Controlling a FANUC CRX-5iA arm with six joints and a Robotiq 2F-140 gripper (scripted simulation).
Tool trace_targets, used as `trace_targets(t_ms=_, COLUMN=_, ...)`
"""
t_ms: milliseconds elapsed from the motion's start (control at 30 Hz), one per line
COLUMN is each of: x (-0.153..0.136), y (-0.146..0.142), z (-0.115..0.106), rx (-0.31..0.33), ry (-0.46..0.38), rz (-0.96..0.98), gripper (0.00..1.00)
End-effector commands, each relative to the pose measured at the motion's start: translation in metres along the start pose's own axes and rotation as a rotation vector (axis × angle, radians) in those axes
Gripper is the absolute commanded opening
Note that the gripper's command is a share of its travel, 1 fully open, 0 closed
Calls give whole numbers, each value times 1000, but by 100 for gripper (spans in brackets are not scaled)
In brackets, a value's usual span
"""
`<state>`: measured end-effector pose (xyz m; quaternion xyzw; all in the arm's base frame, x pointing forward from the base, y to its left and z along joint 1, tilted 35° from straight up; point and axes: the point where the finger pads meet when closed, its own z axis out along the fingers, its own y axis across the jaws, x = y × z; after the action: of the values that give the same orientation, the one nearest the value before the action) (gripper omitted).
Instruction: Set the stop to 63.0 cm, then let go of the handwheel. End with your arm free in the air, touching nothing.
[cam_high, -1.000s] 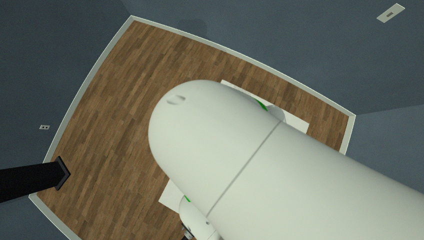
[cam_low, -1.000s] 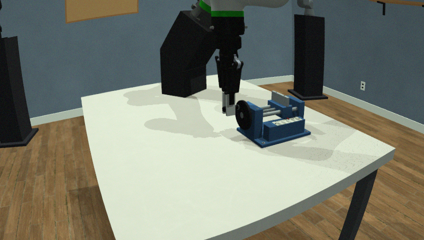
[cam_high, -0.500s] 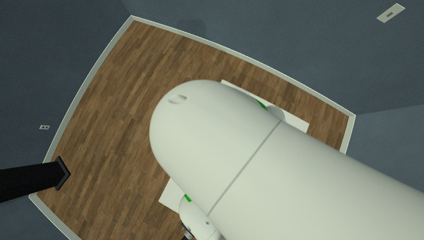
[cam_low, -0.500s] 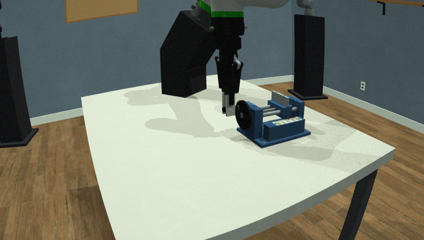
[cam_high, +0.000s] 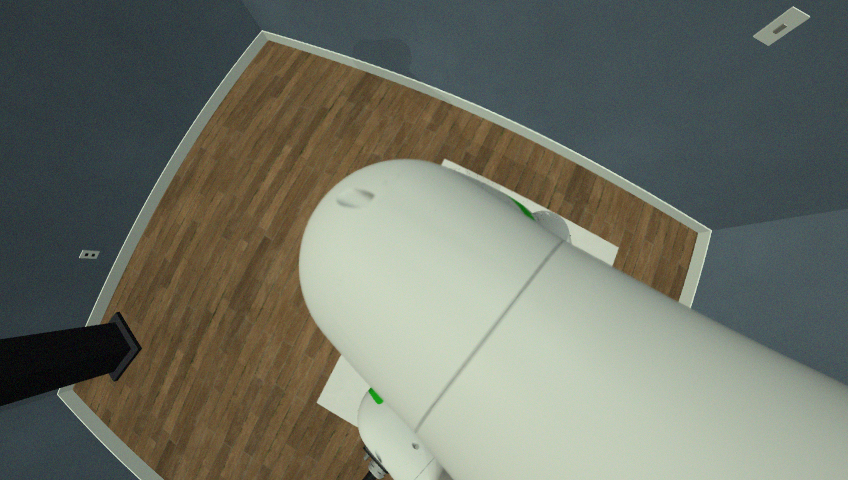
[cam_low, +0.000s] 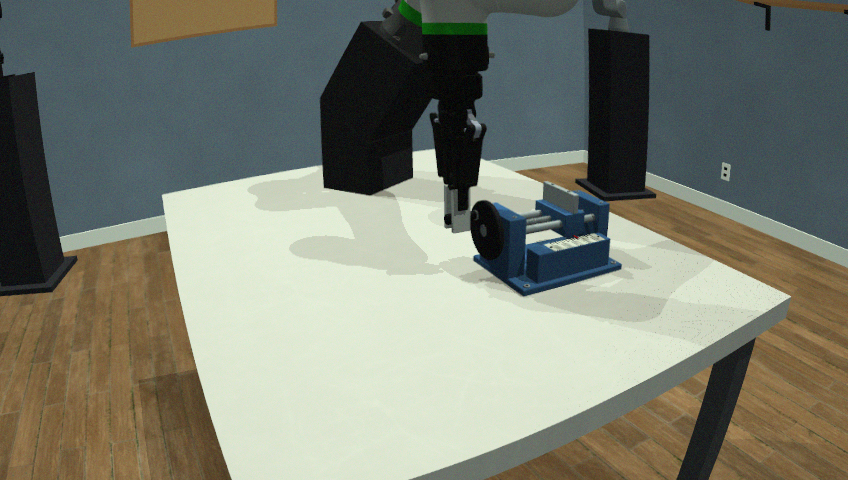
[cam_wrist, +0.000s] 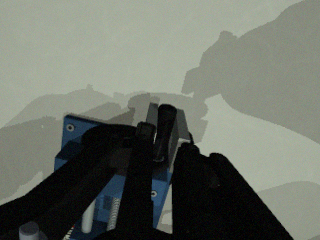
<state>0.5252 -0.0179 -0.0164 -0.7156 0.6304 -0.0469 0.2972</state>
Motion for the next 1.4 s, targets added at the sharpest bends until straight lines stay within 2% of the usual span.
trace_targets(t_ms=0, x=0, y=0, z=0, rx=0, ry=0, rz=0, gripper=4)
trace_targets(t_ms=1367, x=0, y=3, z=7, rx=0, ry=0, rz=0, gripper=4)
